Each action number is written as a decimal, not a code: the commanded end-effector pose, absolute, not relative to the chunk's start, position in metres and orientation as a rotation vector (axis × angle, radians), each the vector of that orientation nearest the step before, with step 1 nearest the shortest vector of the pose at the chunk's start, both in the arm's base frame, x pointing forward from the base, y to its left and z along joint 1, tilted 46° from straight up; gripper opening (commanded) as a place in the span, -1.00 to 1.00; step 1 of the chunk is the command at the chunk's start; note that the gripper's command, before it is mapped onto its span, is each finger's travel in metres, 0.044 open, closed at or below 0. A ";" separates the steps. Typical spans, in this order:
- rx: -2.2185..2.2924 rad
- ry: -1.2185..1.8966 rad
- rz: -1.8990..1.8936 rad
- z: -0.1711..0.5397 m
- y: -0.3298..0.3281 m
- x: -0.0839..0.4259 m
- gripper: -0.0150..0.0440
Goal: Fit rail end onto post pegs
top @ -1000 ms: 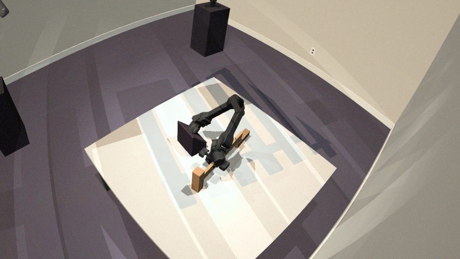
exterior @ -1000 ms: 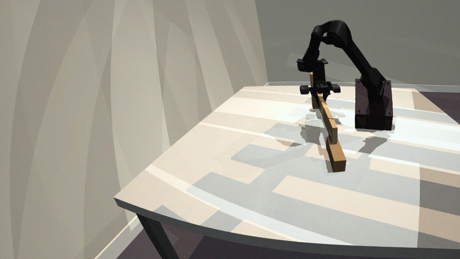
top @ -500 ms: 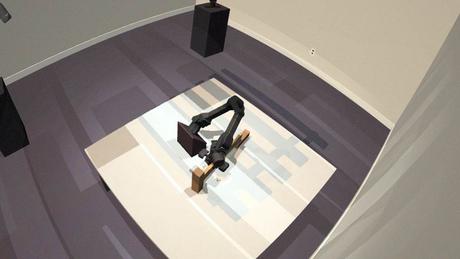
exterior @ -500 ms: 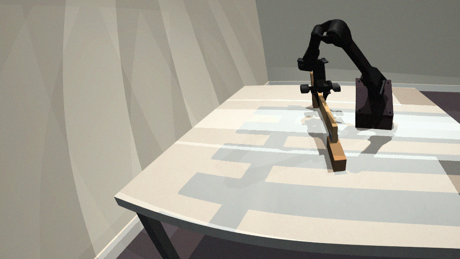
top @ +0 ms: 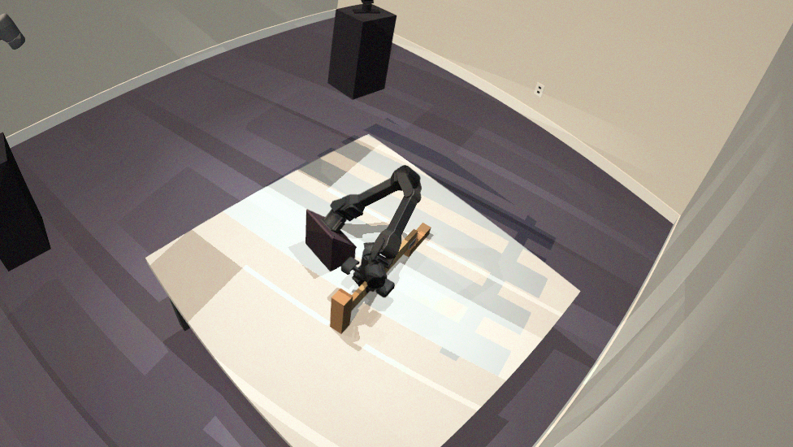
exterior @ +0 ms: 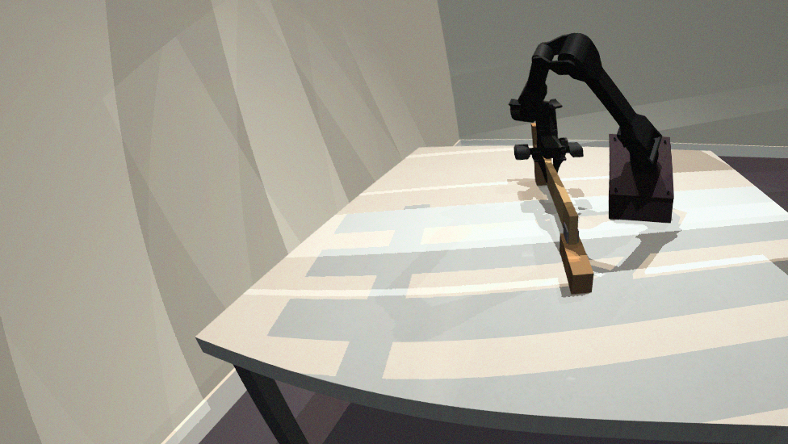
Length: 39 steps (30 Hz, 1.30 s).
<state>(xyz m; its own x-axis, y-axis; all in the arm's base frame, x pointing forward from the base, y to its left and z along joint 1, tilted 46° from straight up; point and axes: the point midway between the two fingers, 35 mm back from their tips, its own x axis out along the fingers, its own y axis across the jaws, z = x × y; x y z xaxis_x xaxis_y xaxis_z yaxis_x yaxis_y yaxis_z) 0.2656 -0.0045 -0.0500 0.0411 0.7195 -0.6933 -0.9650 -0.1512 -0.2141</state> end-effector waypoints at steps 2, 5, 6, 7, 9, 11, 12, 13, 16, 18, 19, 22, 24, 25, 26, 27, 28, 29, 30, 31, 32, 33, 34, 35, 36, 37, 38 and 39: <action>-0.819 0.398 1.528 -0.051 -0.009 0.267 -0.49; -0.819 0.398 1.528 -0.051 -0.009 0.267 -0.49; -0.819 0.398 1.528 -0.051 -0.009 0.267 -0.49; -0.819 0.398 1.528 -0.051 -0.010 0.267 -0.49; -0.819 0.398 1.528 -0.052 -0.010 0.268 -0.49; -0.819 0.398 1.528 -0.052 -0.010 0.268 -0.49; -0.819 0.398 1.528 -0.052 -0.010 0.268 -0.49; -0.819 0.398 1.528 -0.052 -0.010 0.268 -0.49; -0.819 0.398 1.528 -0.053 -0.011 0.268 -0.49; -0.819 0.398 1.528 -0.053 -0.011 0.268 -0.49; -0.819 0.398 1.528 -0.053 -0.011 0.268 -0.49; -0.819 0.398 1.528 -0.054 -0.012 0.268 -0.49; -0.819 0.398 1.528 -0.054 -0.012 0.268 -0.49; -0.819 0.398 1.528 -0.054 -0.012 0.269 -0.49; -0.819 0.398 1.528 -0.054 -0.013 0.269 -0.49; -0.819 0.398 1.528 -0.055 -0.013 0.269 -0.49; -0.819 0.398 1.528 -0.055 -0.013 0.269 -0.49; -0.819 0.398 1.528 -0.055 -0.013 0.269 -0.49; -0.819 0.398 1.528 -0.055 -0.013 0.269 -0.49; -0.819 0.398 1.528 -0.055 -0.013 0.269 -0.49; -0.819 0.398 1.528 -0.055 -0.014 0.269 -0.49; -0.819 0.398 1.528 -0.056 -0.014 0.269 -0.49; -0.819 0.398 1.528 -0.056 -0.014 0.269 -0.49; -0.820 0.398 1.528 -0.056 -0.014 0.269 -0.49; -0.820 0.398 1.528 -0.056 -0.014 0.269 -0.49; -0.820 0.398 1.528 -0.056 -0.014 0.269 -0.49; -0.820 0.398 1.528 -0.056 -0.015 0.269 -0.49; -0.820 0.398 1.528 -0.057 -0.015 0.269 -0.49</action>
